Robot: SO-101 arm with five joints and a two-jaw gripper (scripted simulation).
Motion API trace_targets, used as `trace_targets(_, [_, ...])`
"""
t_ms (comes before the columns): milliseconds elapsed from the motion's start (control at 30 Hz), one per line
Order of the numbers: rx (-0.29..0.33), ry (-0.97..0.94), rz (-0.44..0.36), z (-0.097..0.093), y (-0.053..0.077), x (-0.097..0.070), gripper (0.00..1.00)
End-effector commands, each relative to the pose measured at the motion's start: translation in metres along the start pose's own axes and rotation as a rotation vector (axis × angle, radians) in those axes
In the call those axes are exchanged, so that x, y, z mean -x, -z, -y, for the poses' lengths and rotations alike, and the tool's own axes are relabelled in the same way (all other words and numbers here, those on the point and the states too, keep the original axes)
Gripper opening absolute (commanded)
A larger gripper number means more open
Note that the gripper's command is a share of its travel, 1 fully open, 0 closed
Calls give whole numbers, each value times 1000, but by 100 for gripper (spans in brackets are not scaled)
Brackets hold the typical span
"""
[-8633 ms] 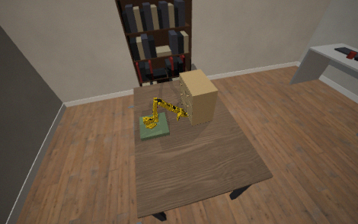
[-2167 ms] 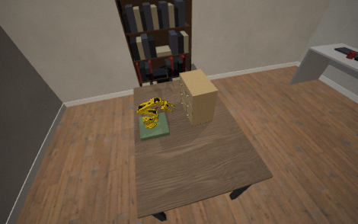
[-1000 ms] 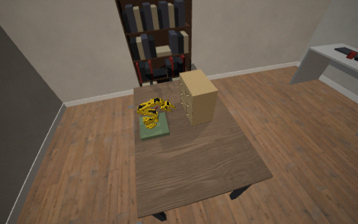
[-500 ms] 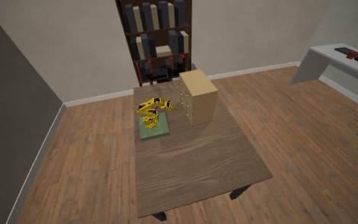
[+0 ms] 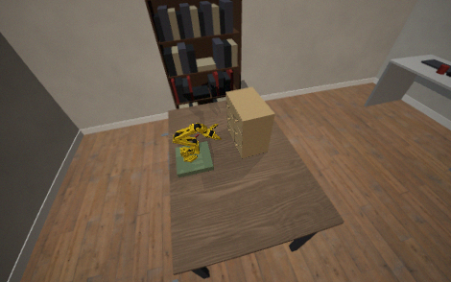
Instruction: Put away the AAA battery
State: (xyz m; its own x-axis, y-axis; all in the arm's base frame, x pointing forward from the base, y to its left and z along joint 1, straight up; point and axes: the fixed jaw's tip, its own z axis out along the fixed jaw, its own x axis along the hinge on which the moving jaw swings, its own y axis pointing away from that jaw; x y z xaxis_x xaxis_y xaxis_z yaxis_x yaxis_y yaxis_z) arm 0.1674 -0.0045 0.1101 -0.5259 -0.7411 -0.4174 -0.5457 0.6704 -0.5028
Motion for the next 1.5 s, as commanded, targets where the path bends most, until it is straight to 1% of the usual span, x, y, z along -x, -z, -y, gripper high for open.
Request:
trace_targets(0, [6, -99, -14, -1, -1, -3, 21])
trace_targets(333, [1, -349, -18, 0, -1, -2, 21])
trace_targets(400, [1, -349, -18, 0, -1, -2, 21])
trace_targets(900, [-9, -724, -22, 2, -1, -1, 21])
trace_targets(967, [-9, -724, -22, 2, -1, -1, 21])
trace_targets(1167, [-13, -867, -22, 4, -1, 0, 21])
trace_targets(1467, [-13, -867, -22, 4, -1, 0, 21])
